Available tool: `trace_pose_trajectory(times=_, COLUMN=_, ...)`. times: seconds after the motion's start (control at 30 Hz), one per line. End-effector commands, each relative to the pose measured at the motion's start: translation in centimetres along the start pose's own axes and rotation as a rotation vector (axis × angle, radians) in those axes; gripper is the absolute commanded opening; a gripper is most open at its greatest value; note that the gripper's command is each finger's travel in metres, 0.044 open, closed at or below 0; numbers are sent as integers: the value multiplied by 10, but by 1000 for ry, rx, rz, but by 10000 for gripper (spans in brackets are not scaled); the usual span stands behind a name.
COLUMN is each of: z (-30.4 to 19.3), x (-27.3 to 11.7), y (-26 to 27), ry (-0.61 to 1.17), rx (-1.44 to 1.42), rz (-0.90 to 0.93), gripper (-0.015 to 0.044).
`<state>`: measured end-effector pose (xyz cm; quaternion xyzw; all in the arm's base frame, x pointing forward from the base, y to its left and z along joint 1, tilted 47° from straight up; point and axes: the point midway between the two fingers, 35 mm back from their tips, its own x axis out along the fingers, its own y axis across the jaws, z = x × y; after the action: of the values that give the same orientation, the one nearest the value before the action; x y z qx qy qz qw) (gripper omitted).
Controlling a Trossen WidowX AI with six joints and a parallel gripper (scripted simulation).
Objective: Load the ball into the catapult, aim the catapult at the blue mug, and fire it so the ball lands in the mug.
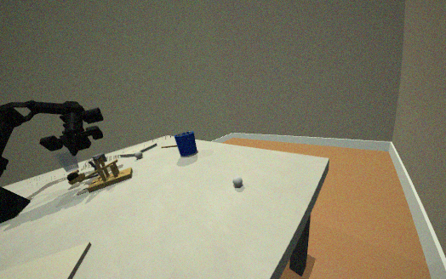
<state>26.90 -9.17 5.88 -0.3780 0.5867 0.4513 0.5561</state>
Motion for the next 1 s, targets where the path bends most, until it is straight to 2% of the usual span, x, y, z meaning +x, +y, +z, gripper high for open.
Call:
trace_pose_trajectory(times=0.0, z=3, x=4, y=2, ry=4, rx=-9, rz=6, gripper=0)
trace_pose_trajectory(times=0.97, z=39, x=36, y=-1, ry=1, rx=-10, rz=5, gripper=0)
